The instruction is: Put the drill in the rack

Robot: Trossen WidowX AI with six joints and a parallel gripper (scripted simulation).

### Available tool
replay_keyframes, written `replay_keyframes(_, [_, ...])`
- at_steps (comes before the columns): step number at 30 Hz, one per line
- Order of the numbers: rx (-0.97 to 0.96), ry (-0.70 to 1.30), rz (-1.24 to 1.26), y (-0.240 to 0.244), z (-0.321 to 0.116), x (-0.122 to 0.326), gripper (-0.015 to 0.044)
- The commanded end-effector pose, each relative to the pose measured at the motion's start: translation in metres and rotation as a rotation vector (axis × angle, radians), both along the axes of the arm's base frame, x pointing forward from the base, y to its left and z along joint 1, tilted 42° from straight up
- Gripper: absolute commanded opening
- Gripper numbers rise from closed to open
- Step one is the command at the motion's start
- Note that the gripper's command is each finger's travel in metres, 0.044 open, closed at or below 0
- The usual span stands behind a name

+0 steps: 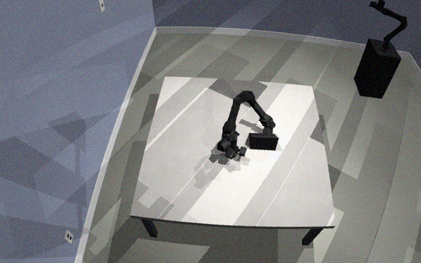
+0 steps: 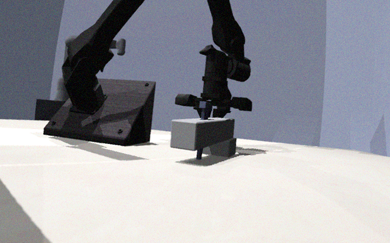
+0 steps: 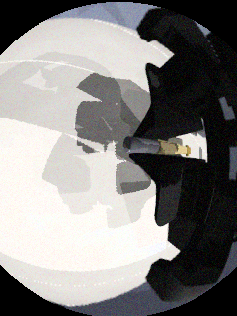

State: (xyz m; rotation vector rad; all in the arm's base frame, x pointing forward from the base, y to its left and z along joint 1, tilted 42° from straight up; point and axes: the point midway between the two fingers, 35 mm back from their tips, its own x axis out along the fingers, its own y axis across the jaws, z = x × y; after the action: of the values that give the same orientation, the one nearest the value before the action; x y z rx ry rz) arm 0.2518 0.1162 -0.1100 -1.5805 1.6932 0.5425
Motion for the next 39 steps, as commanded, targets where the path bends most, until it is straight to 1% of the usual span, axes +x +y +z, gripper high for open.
replay_keyframes(1, [-0.005, 0.002, 0.004, -0.004, -0.003, 0.0, 0.0])
replay_keyframes(7, [-0.005, 0.002, 0.004, -0.009, -0.008, 0.0, 0.0])
replay_keyframes(24, [-0.001, 0.0, 0.001, -0.003, -0.004, 0.001, 0.044])
replay_keyframes(39, [-0.002, 0.003, 0.004, 0.043, 0.049, -0.003, 0.044])
